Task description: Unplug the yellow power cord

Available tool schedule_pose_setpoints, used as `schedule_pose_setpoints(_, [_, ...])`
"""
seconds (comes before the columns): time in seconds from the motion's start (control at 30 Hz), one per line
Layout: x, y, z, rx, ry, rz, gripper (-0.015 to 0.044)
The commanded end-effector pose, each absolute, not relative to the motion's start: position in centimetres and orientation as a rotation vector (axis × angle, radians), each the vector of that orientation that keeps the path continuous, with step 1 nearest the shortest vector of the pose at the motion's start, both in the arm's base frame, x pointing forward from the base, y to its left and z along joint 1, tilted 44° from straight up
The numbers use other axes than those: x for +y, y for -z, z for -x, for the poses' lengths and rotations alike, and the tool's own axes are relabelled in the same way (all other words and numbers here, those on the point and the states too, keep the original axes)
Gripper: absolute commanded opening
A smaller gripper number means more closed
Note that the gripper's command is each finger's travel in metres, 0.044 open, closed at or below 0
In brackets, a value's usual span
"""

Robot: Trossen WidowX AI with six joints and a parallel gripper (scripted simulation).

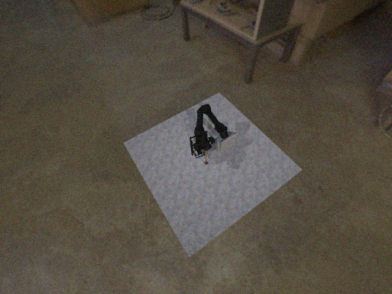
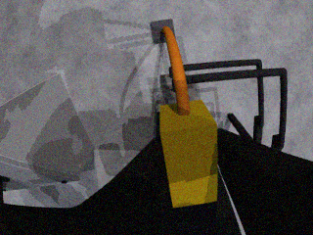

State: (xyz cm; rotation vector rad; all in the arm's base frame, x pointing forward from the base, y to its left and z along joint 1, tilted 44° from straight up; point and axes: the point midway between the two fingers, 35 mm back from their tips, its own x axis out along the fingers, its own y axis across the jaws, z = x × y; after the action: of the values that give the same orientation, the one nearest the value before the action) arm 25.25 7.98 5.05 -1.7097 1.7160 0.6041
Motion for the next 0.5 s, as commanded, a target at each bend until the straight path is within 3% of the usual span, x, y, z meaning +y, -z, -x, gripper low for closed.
schedule_pose_setpoints(0.0, [9.6, -4.1, -25.6, 1.683, -0.623, 1.690, 0.0000])
schedule_pose_setpoints(0.47, [11.5, -2.9, -25.8, 1.681, -0.625, 1.691, 0.0000])
